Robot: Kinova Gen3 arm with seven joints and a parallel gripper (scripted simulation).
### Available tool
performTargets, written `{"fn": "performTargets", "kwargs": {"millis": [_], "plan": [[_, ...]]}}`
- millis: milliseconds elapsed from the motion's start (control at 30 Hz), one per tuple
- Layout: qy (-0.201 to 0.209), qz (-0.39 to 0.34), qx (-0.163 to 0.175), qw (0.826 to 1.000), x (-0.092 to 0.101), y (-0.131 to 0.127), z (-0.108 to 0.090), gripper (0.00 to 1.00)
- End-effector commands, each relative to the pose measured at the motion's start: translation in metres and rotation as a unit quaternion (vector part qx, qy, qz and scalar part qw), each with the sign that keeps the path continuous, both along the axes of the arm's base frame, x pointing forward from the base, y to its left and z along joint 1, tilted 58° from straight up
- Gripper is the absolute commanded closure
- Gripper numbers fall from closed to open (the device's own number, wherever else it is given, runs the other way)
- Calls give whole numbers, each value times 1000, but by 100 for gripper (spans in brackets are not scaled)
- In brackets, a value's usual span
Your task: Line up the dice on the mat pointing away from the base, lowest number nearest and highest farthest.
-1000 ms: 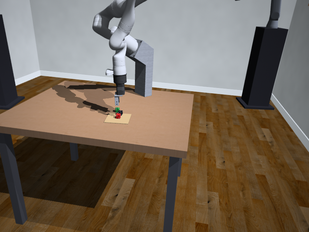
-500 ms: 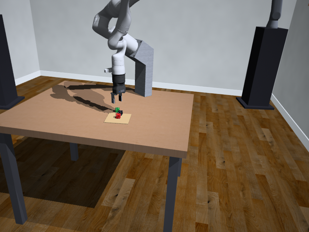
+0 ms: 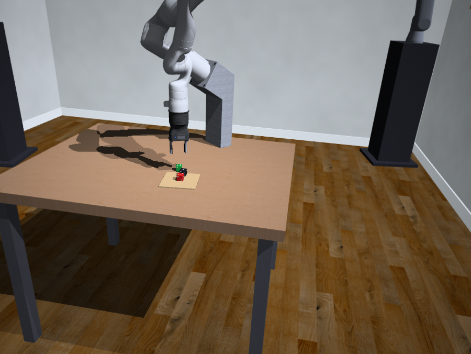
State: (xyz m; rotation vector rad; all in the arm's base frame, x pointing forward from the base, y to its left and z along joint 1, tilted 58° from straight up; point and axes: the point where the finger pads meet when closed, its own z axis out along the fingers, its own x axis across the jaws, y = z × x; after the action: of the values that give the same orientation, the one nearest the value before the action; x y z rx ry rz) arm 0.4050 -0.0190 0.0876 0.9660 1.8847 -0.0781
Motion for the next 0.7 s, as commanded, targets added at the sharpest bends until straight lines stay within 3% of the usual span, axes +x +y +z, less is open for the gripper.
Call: {"fn": "performTargets", "kwargs": {"millis": [0,233,633,667], "plan": [[-11,-19,23,1000,-3,-1,-1,0],[-37,-55,64,996,-7,-3,-3,0],[-45,-66,76,994,-9,-4,-3,0],[-45,-66,76,994,-9,-4,-3,21]]}}
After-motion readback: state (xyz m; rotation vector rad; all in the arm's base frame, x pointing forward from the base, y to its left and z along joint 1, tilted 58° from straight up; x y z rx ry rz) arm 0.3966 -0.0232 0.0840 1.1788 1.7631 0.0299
